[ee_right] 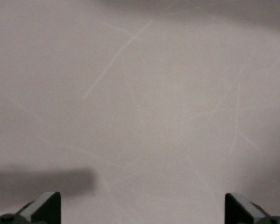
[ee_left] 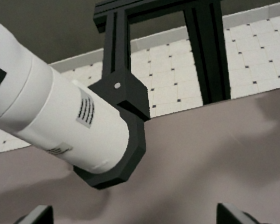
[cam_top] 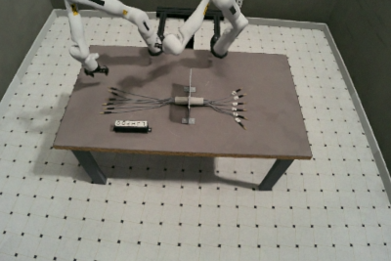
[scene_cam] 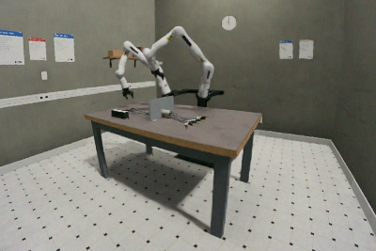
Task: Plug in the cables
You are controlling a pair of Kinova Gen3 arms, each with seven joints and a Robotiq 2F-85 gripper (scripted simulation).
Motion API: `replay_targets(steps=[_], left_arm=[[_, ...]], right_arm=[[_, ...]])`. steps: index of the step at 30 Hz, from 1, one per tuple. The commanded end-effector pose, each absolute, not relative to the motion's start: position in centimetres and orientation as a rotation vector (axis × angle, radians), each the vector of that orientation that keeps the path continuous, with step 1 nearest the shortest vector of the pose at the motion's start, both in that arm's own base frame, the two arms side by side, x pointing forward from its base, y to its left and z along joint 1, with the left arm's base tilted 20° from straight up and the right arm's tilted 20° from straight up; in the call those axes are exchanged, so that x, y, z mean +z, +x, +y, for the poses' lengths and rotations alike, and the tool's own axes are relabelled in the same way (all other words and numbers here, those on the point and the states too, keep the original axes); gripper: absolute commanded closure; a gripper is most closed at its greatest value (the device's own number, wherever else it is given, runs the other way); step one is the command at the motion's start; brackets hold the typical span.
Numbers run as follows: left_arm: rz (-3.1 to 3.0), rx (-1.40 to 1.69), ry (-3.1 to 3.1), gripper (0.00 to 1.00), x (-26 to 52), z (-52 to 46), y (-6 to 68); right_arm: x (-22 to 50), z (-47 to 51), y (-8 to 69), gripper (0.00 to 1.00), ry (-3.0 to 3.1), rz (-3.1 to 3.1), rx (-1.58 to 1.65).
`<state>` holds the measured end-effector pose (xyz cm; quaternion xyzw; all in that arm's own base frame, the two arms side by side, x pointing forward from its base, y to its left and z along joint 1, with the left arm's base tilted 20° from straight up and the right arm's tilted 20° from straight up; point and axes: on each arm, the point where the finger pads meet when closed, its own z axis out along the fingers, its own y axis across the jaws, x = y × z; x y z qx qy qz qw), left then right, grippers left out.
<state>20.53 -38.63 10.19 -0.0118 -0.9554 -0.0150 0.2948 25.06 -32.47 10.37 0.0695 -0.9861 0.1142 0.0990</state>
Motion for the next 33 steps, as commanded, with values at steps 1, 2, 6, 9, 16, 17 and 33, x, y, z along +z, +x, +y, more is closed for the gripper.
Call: replay_targets(steps=[1, 2, 6, 9, 16, 17, 33], left_arm=[[-2.543, -0.038, -0.033, 0.002, 10.3, -38.7, 20.5], [-2.543, -0.038, -0.033, 0.002, 10.3, -38.7, 20.5], [-2.543, -0.038, -0.033, 0.002, 10.3, -38.7, 20.5], [-2.543, -0.038, -0.033, 0.002, 10.3, -38.7, 20.5], [-2.543, -0.038, -0.033, 0.002, 10.3, -38.7, 20.5], [-2.543, -0.038, -0.033, 0.002, 10.3, -38.7, 20.5], [-2.710, -0.084, 0.342, 0.687, 9.7, -27.4, 25.9]], right_arm=[[10.4, -32.5, 25.1, 0.002, 0.206, -2.917, 0.339], [10.4, -32.5, 25.1, 0.002, 0.206, -2.917, 0.339], [10.4, -32.5, 25.1, 0.002, 0.206, -2.917, 0.339], [10.4, -32.5, 25.1, 0.002, 0.206, -2.917, 0.339], [10.4, -32.5, 25.1, 0.002, 0.206, -2.917, 0.339], [10.4, -32.5, 25.1, 0.002, 0.206, -2.917, 0.339], [10.4, -32.5, 25.1, 0.002, 0.206, -2.917, 0.339]])
